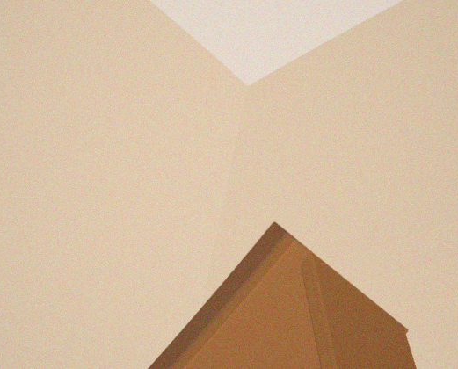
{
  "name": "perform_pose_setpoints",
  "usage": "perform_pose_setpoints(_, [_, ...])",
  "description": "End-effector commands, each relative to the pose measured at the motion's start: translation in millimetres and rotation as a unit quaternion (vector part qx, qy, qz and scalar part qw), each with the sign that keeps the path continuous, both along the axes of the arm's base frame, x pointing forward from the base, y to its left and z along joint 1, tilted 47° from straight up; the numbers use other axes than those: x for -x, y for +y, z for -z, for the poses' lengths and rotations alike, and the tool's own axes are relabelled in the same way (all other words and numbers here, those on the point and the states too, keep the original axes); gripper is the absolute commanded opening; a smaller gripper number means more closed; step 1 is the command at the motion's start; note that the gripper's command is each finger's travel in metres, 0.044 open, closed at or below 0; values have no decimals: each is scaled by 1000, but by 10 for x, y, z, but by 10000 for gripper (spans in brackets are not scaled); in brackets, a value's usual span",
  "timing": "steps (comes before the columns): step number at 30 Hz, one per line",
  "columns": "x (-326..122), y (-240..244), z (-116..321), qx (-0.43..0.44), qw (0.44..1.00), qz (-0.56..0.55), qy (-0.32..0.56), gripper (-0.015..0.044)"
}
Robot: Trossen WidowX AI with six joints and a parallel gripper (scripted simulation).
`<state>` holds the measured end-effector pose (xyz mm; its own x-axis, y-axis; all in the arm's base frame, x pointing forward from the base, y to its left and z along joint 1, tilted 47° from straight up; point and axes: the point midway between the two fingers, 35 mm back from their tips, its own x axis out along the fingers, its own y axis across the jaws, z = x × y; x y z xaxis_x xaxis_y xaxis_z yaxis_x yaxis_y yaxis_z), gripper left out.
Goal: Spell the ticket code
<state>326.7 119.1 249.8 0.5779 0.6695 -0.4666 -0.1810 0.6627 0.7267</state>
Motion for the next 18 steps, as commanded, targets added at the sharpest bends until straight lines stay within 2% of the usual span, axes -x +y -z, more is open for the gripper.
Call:
perform_pose_setpoints(1, [7, -4, 49, 0, 1000, -3, 3, 0])
perform_pose_setpoints(18, [4, -42, 125, 1, 1000, -3, 3, 0])
